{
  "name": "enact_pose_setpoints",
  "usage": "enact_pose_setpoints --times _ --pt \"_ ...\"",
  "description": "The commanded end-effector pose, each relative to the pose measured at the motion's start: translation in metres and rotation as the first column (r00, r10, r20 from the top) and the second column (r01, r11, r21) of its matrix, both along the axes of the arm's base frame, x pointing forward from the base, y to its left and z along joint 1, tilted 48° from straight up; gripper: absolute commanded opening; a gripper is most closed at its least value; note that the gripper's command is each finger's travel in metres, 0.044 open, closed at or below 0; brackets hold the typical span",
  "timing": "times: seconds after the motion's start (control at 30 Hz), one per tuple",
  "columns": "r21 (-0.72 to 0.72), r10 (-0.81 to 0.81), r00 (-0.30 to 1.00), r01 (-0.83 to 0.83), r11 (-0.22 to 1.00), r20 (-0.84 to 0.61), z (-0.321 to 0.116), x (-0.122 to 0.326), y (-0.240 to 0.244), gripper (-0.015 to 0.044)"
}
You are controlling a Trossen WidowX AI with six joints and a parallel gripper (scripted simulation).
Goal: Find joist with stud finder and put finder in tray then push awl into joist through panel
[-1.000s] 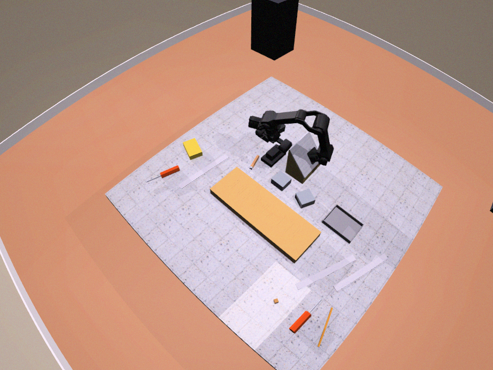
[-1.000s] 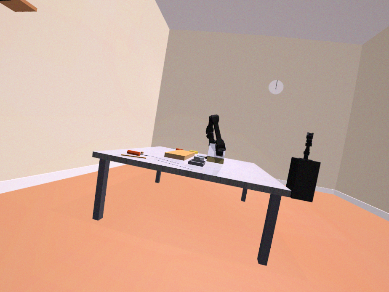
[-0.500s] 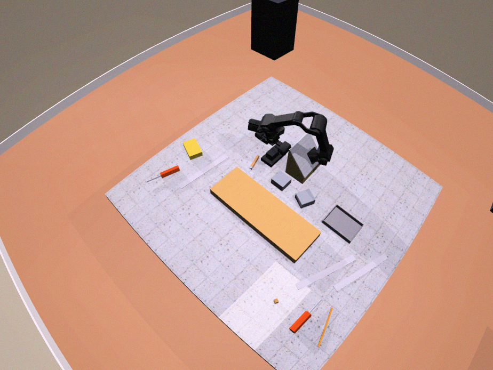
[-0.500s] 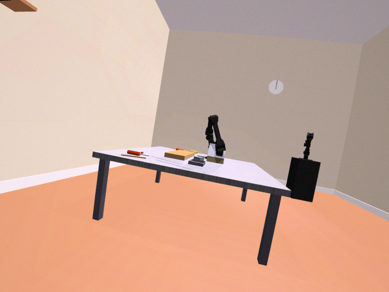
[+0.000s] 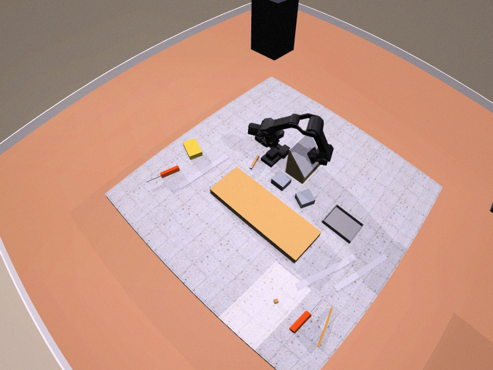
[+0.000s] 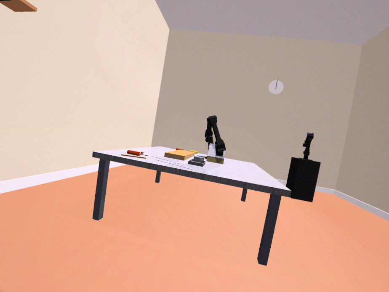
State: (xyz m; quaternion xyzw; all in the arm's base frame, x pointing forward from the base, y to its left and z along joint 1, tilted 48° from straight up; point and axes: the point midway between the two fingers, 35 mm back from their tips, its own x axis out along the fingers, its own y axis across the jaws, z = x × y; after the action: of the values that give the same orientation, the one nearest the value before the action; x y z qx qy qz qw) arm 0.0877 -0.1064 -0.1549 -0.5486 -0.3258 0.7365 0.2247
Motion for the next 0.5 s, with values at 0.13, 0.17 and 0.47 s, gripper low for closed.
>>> enact_pose_setpoints --times 0.13,0.17,0.47 --pt "0.011 -0.005 1.0 0.005 1.0 -0.007 -0.0038 -0.0025 0.0103 0.0414" --pt "0.011 -0.005 1.0 0.005 1.0 -0.007 -0.0038 -0.0025 0.0103 0.0387" --pt "0.011 -0.005 1.0 0.005 1.0 -0.007 -0.0038 -0.0025 0.0103 0.0308"
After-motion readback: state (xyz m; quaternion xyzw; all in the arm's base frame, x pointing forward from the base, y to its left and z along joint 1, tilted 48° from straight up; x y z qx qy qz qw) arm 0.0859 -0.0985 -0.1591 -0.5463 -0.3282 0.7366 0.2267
